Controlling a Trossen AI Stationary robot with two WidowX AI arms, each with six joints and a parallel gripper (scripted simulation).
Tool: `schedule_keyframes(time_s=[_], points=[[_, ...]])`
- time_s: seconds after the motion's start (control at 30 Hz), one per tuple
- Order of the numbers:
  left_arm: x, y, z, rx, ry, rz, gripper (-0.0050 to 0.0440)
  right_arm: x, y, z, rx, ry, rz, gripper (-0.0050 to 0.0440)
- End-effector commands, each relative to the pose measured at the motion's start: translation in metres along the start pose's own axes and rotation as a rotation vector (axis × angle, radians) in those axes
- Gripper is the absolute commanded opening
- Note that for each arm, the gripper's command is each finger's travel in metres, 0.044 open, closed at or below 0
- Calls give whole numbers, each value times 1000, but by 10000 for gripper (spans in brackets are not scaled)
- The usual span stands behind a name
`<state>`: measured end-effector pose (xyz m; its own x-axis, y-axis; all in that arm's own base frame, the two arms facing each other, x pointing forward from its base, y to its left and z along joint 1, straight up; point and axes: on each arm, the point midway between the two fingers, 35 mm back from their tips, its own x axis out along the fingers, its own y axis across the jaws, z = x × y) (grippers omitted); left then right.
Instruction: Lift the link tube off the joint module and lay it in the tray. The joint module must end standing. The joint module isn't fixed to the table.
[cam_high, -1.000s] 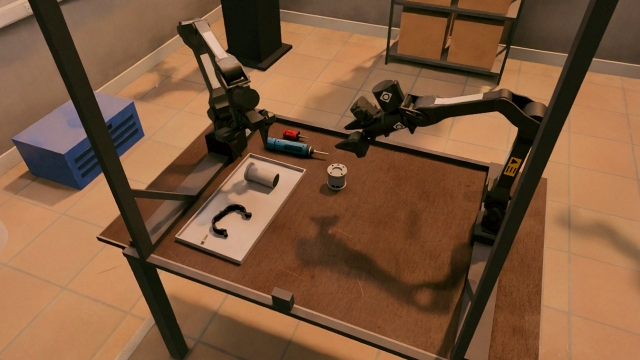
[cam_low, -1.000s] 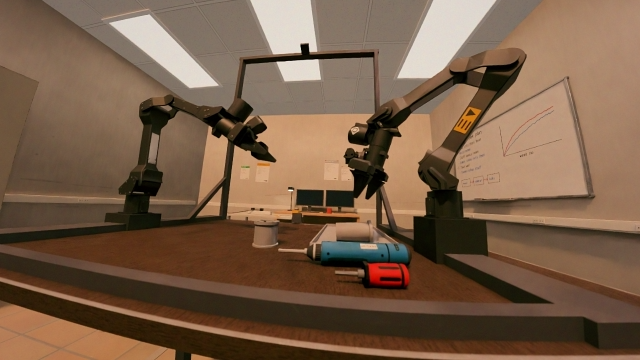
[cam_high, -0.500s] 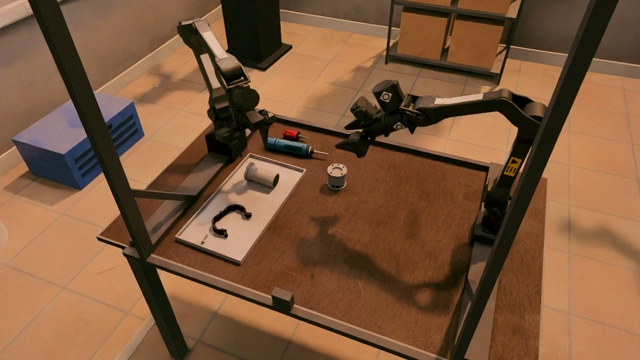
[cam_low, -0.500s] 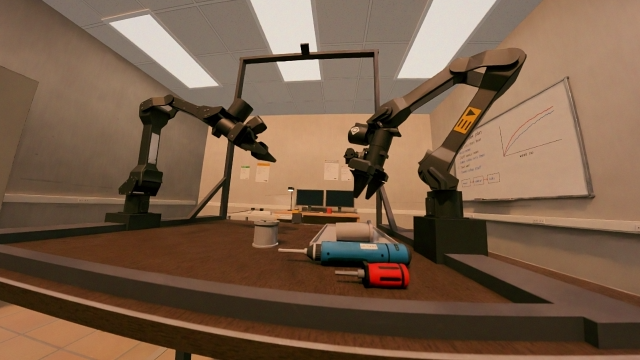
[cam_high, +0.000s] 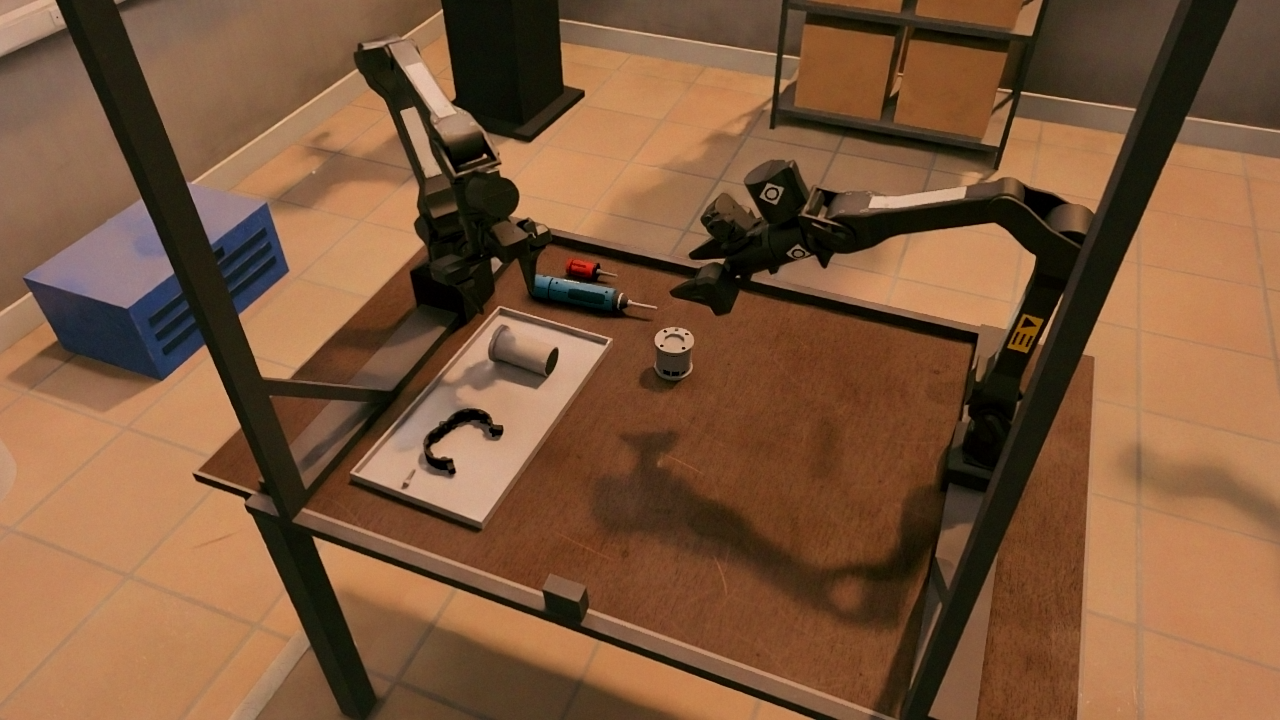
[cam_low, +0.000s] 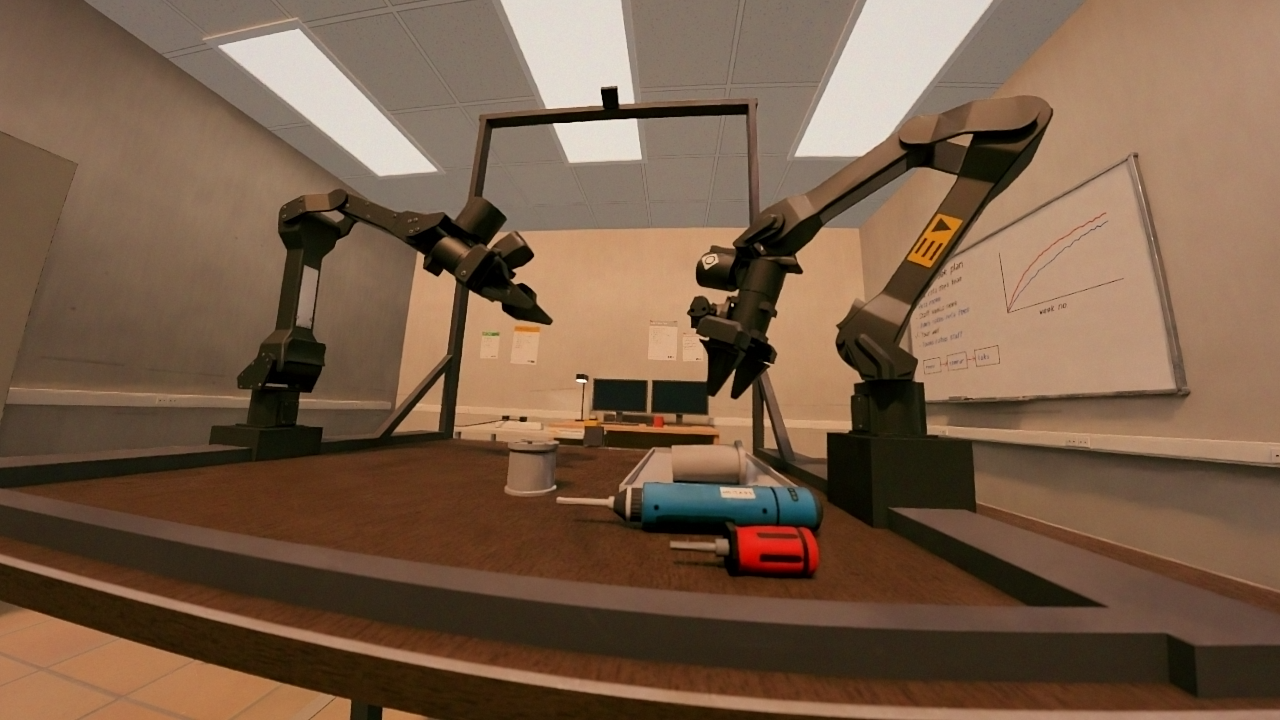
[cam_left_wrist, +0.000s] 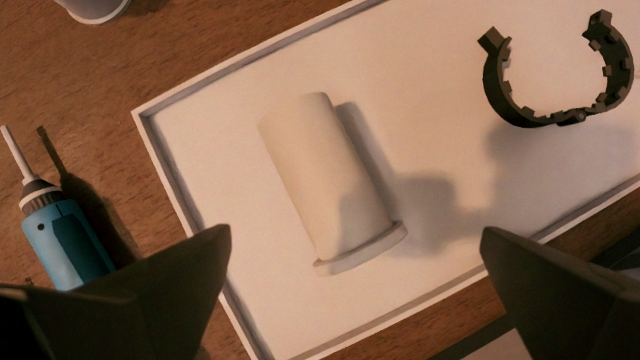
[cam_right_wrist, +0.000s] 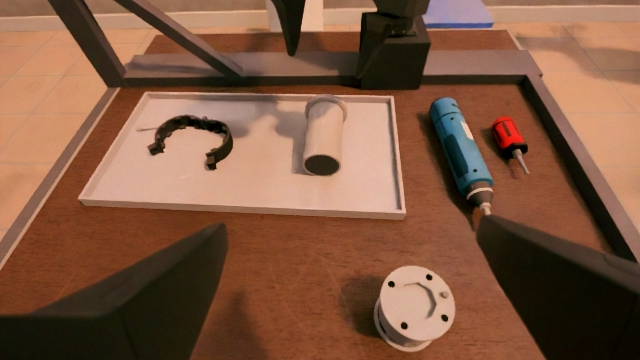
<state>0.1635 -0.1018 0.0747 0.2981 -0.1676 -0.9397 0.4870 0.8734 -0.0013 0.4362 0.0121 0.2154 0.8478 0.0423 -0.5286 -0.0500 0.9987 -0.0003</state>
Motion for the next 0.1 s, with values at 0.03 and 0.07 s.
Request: schedule_keyframes(time_s=[0.03, 0.07], points=[[-3, 0, 4, 2, -14, 0, 440, -6, 0, 11, 0, -30, -1, 440], [-3, 0, 4, 2, -14, 0, 440, -6, 0, 11, 0, -30, -1, 440]])
